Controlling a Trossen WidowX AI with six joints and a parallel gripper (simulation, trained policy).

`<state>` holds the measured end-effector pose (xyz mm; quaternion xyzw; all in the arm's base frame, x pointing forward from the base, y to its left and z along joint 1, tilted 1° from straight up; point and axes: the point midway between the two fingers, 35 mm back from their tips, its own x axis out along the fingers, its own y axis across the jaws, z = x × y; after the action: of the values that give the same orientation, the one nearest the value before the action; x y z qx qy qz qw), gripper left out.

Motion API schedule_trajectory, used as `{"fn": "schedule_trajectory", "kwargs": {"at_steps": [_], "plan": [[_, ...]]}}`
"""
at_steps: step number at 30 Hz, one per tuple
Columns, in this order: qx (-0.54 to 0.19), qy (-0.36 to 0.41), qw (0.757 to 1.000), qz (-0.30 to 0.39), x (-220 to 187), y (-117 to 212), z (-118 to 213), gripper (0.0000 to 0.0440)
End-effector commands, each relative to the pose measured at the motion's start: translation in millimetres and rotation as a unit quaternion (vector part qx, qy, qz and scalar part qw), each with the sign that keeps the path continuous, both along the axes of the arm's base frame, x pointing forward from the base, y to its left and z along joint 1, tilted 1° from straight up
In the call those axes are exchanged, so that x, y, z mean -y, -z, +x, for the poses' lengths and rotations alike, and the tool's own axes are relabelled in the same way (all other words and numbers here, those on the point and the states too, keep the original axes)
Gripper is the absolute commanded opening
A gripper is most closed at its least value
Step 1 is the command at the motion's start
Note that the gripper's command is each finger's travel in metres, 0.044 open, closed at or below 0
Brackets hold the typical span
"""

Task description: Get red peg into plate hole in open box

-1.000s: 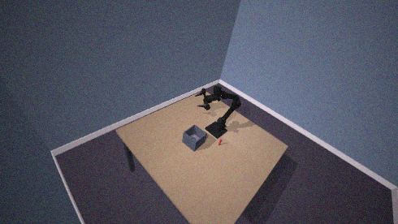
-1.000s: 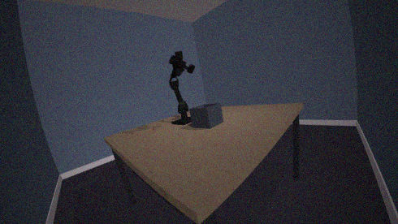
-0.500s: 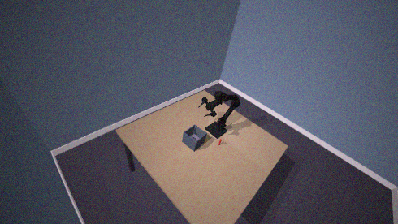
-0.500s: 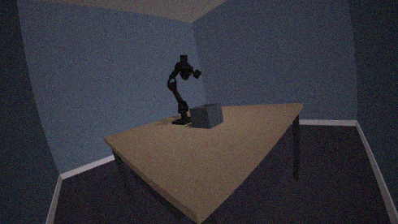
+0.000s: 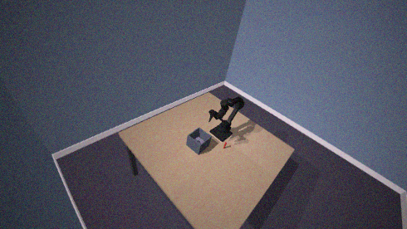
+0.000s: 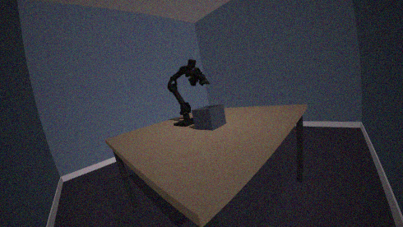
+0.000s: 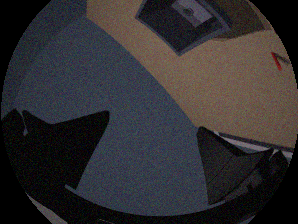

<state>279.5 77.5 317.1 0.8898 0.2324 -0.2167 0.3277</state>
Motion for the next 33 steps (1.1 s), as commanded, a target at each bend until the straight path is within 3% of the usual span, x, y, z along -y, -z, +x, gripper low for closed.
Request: {"fn": "schedule_trajectory", "kwargs": {"at_steps": [1, 15, 33], "plan": [[-0.027, -0.039, 0.999, -0.010, -14, 16, -8, 0.0428], [-0.148, -0.202, 0.965, -0.071, -62, 81, -56, 0.0422], [-0.287, -0.354, 0.875, -0.164, -80, 153, -116, 0.0429]]}}
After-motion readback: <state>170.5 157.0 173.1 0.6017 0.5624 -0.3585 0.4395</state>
